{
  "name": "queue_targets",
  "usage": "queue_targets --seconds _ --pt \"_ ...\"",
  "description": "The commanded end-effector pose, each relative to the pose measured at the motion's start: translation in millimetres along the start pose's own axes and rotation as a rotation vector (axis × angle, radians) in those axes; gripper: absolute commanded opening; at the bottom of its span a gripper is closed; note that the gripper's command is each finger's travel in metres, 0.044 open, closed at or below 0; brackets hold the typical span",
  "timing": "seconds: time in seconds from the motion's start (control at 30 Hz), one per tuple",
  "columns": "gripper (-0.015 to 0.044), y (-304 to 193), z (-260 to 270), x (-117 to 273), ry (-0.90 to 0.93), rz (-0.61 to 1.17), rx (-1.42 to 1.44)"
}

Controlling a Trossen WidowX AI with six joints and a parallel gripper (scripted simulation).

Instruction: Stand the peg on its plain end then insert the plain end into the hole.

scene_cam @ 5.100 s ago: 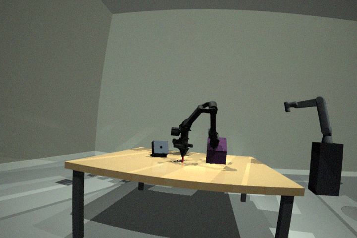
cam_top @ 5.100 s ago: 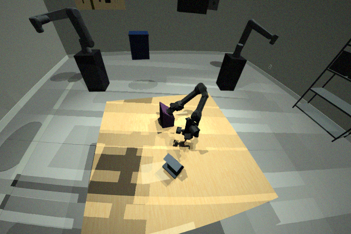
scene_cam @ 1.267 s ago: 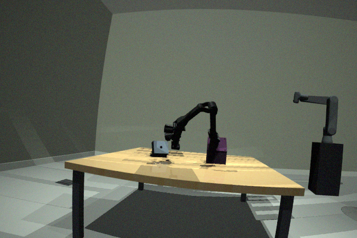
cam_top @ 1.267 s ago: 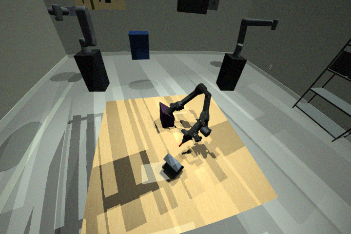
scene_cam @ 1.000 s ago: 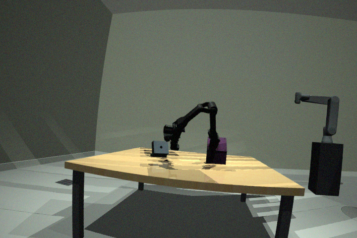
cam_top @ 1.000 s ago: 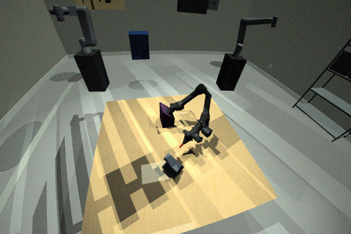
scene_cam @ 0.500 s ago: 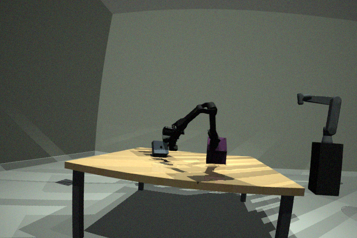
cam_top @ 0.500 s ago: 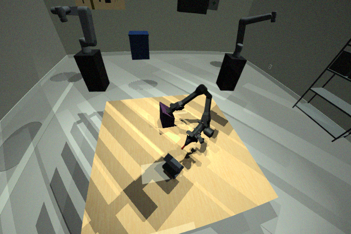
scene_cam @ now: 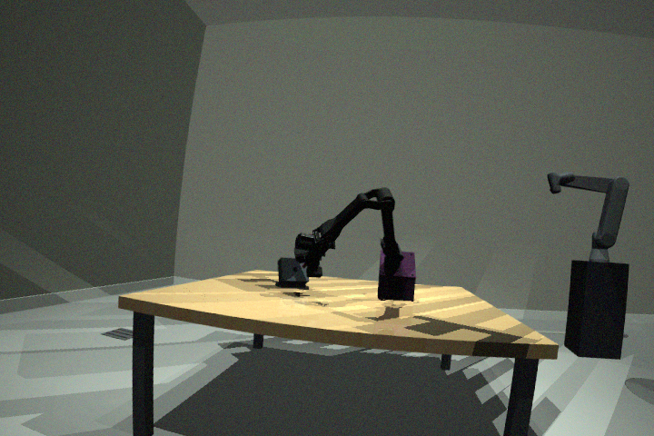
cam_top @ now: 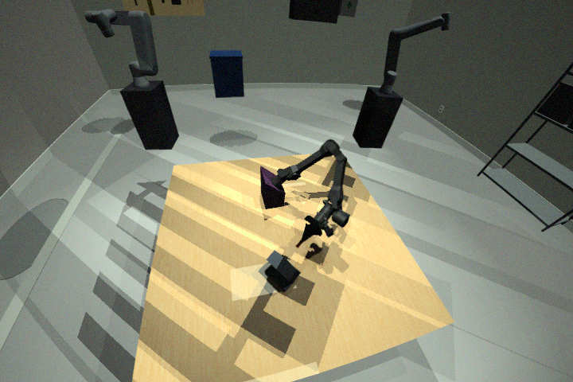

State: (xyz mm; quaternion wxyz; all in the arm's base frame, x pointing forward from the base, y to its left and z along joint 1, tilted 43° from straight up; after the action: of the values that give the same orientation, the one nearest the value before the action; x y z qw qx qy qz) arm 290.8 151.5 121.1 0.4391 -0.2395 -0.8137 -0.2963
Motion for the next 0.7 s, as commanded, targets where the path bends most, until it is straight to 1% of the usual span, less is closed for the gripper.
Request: queue_targets --seconds 0.0,0.67 --pt "0.0 2.0 -0.8 -5.7 -0.015 -0.001 0.007" --pt "0.0 8.0 -1.3 -34.2 -0.069 -0.017 0.033"
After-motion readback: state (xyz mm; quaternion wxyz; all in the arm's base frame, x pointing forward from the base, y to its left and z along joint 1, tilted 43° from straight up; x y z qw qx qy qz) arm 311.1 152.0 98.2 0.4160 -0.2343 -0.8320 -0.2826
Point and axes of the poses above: the point midway between the two fingers, 35 mm back from their tips, its own x axis back along the fingers, its own z axis across the jaws, y = z × x, the point moved 9 cm from there along x, back along the fingers, and after that the axes turned 12 degrees about x, right-handed, at the moved point
